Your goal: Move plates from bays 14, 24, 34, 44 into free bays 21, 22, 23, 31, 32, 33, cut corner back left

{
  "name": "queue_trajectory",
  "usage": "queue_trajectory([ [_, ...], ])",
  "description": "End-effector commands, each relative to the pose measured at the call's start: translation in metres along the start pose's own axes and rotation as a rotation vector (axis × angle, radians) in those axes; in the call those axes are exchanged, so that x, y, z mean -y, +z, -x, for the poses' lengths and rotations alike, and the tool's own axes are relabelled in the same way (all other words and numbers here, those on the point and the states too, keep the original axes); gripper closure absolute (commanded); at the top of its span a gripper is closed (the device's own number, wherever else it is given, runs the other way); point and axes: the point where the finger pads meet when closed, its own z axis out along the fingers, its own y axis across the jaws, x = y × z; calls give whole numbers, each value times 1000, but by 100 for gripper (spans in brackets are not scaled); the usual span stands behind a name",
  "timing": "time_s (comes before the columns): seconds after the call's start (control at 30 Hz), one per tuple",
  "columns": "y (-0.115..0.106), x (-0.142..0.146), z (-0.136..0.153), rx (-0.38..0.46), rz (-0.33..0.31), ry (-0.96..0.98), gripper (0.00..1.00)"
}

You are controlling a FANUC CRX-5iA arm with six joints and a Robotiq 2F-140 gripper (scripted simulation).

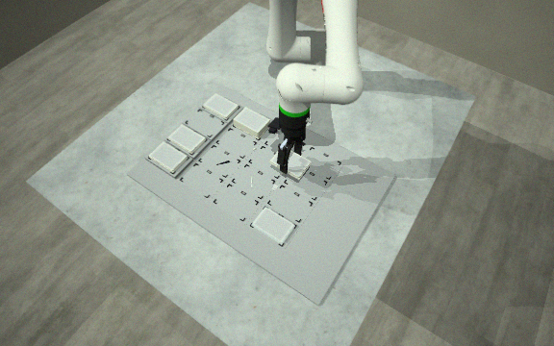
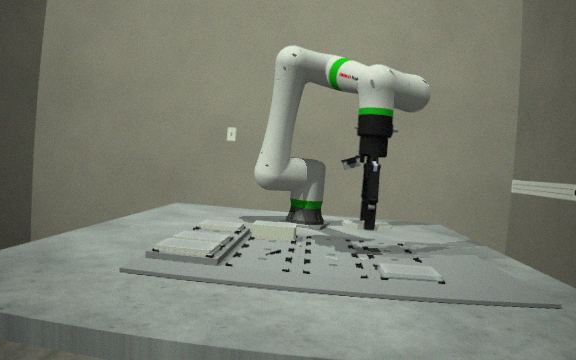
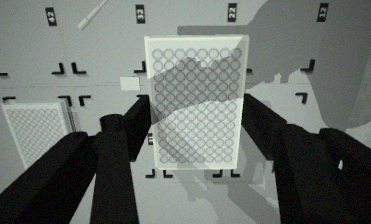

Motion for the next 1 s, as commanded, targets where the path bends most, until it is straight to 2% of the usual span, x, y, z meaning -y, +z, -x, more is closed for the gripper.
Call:
queue_trajectory([
  [0.0, -1, 1, 3, 0, -2, 0, 90],
  [0.97, -1, 1, 73, 0, -2, 0, 90],
])
